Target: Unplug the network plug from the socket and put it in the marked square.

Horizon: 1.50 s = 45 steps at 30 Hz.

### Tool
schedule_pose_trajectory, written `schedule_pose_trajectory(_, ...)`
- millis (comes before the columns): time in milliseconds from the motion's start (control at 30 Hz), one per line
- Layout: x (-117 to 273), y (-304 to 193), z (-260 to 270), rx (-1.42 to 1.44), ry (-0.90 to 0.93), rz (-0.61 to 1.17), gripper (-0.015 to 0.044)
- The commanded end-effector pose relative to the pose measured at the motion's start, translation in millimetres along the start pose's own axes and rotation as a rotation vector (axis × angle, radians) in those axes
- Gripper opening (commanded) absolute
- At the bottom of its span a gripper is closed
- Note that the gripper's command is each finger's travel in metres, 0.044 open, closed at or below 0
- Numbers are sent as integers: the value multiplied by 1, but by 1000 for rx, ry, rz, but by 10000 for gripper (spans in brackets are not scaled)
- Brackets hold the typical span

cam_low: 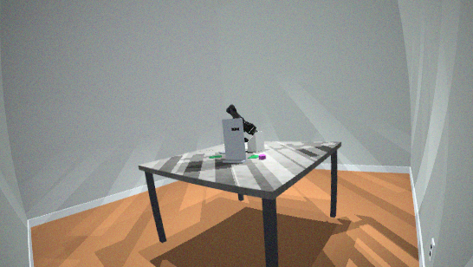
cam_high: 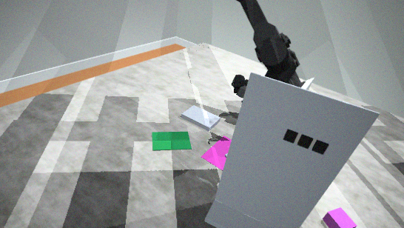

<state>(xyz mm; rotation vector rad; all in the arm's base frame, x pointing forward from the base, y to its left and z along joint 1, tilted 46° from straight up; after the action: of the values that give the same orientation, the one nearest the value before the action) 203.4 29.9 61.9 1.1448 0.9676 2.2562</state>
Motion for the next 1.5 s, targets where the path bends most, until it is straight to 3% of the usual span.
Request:
schedule_pose_trajectory(0,4,1,4,-12,7,-4,156)
schedule_pose_trajectory(1467,49,4,29,1,7,-2,156)
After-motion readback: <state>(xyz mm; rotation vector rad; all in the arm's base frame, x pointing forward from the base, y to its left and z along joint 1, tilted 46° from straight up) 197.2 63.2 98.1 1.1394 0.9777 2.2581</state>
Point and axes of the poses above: the point midway between the two fingers, 35 mm back from their tips, its own x axis back along the fingers, its own z axis across the jaws, y = z × x, the point moved 9 cm from there along x, back along the fingers, and after that the axes turned 6 degrees about x, right-handed, at the moved point
